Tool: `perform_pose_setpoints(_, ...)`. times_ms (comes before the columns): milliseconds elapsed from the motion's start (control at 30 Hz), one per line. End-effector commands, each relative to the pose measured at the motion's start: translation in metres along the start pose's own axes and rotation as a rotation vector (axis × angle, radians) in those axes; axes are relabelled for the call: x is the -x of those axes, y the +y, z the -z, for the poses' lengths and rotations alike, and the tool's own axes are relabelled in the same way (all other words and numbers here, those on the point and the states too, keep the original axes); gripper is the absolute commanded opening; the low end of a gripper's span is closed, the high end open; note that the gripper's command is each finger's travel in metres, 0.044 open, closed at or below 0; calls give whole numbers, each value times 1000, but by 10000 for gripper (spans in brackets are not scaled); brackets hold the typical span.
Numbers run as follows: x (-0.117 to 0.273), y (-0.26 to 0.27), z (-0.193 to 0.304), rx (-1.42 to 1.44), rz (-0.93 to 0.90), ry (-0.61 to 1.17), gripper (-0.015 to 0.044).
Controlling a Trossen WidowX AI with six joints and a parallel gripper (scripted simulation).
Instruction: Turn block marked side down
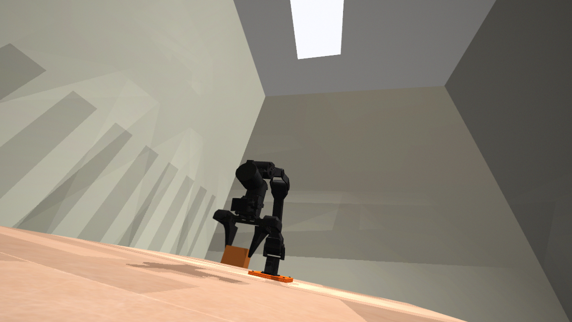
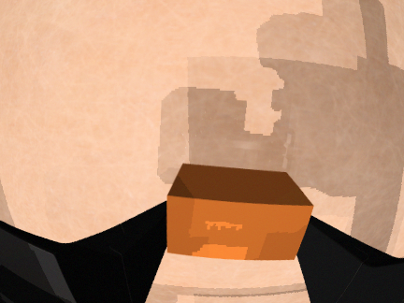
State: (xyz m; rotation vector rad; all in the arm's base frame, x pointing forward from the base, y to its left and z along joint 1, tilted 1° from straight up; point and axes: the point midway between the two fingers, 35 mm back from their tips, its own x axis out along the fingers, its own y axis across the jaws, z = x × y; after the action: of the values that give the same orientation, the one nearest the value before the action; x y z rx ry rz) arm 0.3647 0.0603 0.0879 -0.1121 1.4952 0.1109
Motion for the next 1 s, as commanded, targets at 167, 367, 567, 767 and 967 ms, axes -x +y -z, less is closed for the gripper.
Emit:
perform_pose_setpoints(167, -4, 0, -1, -1, 1, -116, 0)
perform_pose_setpoints(367, -7, 0, -1, -1, 1, -206, 0)
perform_pose_setpoints(567, -9, 0, 0, 0, 1, -295, 0)
perform_pose_setpoints(767, -10, 0, 2, -1, 1, -385, 0)
perform_pose_setpoints(967, -10, 0, 5, -1, 1, -474, 0)
